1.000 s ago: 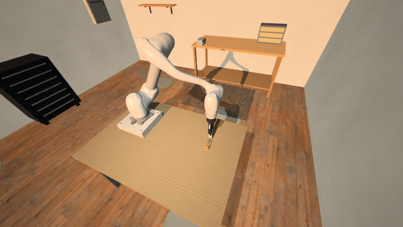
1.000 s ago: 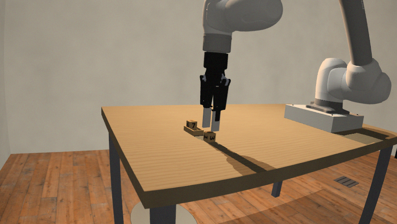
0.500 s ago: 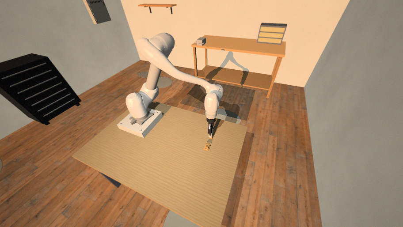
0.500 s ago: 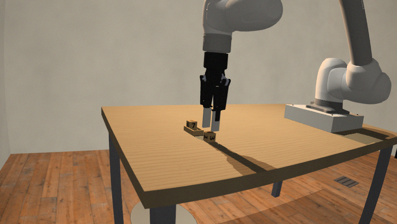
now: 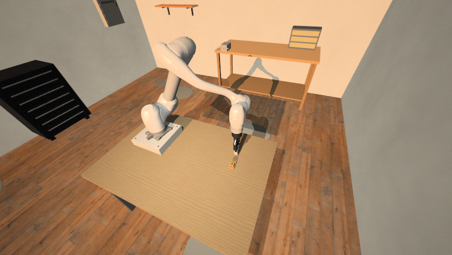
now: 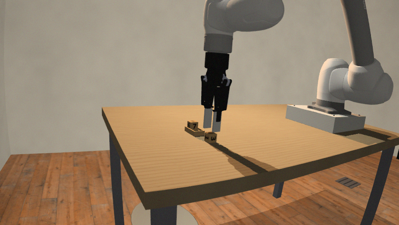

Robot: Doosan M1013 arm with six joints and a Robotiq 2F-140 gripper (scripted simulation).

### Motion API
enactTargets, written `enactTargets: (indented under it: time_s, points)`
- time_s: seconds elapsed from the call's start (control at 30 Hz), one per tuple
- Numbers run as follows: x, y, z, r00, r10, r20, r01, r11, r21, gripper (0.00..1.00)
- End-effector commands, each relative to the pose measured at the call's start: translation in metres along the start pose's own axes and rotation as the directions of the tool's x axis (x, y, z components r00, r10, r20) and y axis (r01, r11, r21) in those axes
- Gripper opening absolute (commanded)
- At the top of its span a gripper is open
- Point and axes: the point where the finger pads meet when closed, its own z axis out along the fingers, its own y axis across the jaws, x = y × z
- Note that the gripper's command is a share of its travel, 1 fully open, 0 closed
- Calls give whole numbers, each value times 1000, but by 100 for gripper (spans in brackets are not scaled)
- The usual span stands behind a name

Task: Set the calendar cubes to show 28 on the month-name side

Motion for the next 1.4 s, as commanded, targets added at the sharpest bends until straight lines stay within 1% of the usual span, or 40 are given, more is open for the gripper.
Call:
enactTargets:
  time_s: [0.0, 0.67, 0.8, 1.03, 1.1, 1.23, 1.37]
  points:
    - [1, -1, 1, 1000, -3, 0, 3, 1000, -2, 35]
    - [1, -1, 0, 1000, -3, 0, 3, 1000, -2, 35]
    - [1, -1, -7, 1000, -3, 0, 3, 1000, -2, 35]
    - [1, -1, -29, 1000, -3, 0, 3, 1000, -2, 35]
    - [1, -1, -29, 1000, -3, 0, 3, 1000, -2, 35]
    - [1, -1, -38, 1000, -3, 0, 3, 1000, -2, 35]
    - [1, -1, -40, 1000, -3, 0, 3, 1000, -2, 35]
